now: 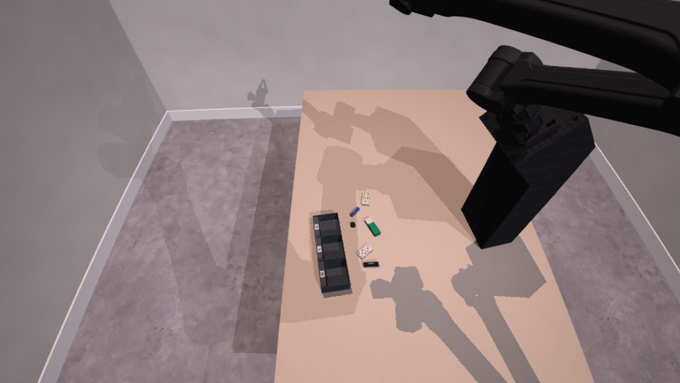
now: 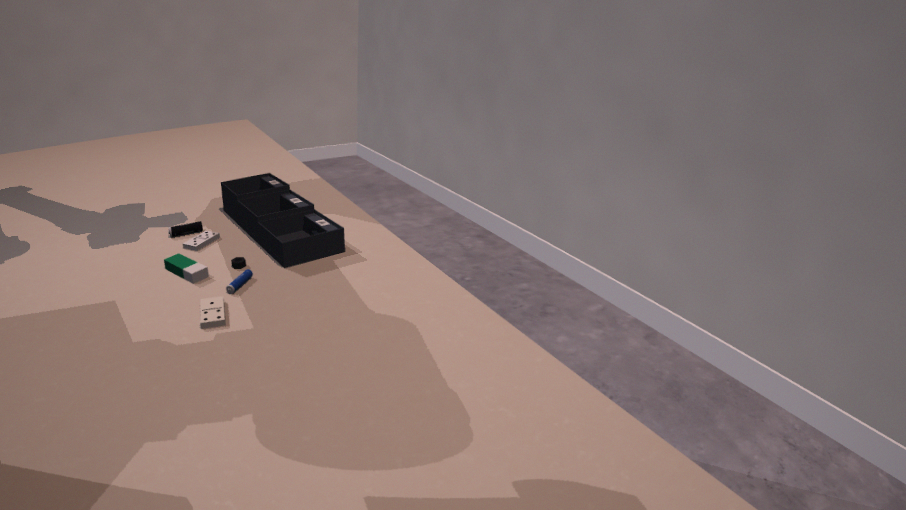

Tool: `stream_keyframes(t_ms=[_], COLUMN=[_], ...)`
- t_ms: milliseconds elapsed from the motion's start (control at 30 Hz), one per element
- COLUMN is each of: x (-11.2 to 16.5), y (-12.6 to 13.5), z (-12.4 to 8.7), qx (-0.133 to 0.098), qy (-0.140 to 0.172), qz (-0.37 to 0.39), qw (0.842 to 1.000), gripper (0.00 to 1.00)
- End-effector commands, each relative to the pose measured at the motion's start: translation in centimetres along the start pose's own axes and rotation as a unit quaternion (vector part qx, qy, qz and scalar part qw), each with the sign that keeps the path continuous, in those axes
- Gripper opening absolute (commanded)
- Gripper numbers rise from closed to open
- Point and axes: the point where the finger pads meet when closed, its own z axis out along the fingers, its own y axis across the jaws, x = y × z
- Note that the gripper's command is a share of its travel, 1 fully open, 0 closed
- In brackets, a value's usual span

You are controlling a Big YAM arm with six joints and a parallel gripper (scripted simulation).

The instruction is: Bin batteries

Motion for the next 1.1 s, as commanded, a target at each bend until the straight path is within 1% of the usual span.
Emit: stream_keyframes(t_ms=[0, 33, 133, 200, 233, 333, 467, 533, 700, 767, 800, 933, 1067], x=[-0.3, 0.2, 0.6, 0.6, 0.7, 1.0, 1.5, 1.8, 2.4, 2.4, 2.5, 3.0, 3.5], y=[1.7, 1.4, 3.1, 3.1, 3.6, 5.2, 7.4, 8.5, 11.3, 11.3, 11.8, 14.0, 16.2], z=[-2.1, -3.1, -4.9, -4.9, -5.5, -7.4, -9.8, -11.1, -14.2, -14.2, -14.8, -17.2, -19.7], qx=[0.048, 0.055, 0.034, 0.034, 0.015, 0.009, -0.009, -0.025, -0.075, -0.075, -0.100, -0.123, -0.159], qy=[0.005, 0.008, -0.001, -0.001, -0.015, -0.025, -0.050, -0.069, -0.119, -0.119, -0.142, -0.166, -0.200], qz=[-0.060, -0.042, -0.028, -0.028, -0.017, -0.008, 0.004, -0.001, -0.017, -0.017, -0.022, -0.029, -0.049], qw=[0.997, 0.998, 0.999, 0.999, 1.000, 1.000, 0.999, 0.997, 0.990, 0.990, 0.985, 0.978, 0.966], gripper=[0.09, 0.09, 0.09, 0.09, 0.09, 0.09, 0.09, 0.09, 0.09, 0.09, 0.09, 0.09, 0.09])
